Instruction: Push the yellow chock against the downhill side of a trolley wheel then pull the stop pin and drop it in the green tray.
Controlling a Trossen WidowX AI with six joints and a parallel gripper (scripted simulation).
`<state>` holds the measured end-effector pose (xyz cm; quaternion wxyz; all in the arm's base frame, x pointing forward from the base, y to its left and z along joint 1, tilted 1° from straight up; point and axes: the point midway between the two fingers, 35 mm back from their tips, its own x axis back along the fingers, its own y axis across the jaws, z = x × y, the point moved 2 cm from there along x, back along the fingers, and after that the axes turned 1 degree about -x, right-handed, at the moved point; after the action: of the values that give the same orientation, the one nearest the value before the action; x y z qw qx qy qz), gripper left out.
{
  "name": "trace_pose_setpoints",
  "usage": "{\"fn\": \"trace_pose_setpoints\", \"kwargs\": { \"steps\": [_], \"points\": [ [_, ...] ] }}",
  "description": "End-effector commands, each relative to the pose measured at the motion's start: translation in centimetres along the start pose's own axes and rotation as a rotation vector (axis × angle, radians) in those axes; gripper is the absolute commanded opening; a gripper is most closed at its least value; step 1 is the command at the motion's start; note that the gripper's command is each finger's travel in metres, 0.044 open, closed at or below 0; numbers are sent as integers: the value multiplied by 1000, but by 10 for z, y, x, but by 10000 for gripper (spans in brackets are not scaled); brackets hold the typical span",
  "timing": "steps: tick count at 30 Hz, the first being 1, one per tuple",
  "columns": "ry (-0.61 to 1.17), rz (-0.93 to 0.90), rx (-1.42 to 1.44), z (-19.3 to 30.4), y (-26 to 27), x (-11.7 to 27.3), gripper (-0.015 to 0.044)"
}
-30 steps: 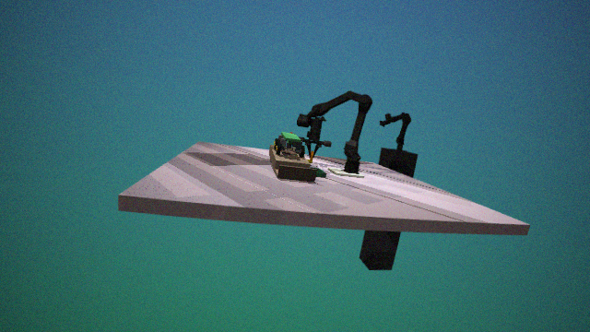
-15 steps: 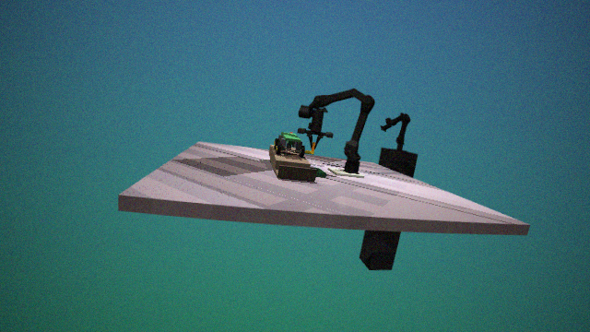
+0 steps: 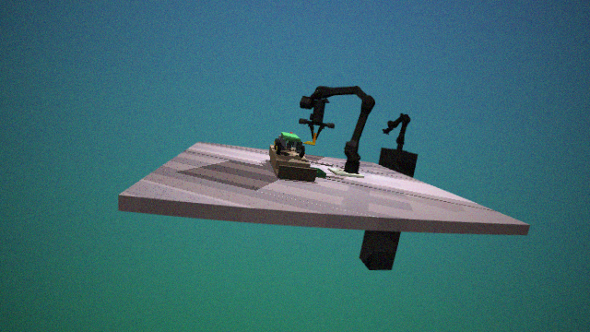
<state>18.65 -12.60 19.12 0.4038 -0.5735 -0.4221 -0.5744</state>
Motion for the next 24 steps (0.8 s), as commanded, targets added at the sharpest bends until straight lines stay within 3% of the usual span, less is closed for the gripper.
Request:
{"fn": "trace_pose_setpoints", "kwargs": {
  "steps": [1, 14, 24],
  "points": [
    [-4, 0, -3, -1, 1, 13, 0],
    [-4, 0, 3, -2, 2, 31, 0],
    [-3, 1, 311, -2, 2, 31, 0]
  ]
}}
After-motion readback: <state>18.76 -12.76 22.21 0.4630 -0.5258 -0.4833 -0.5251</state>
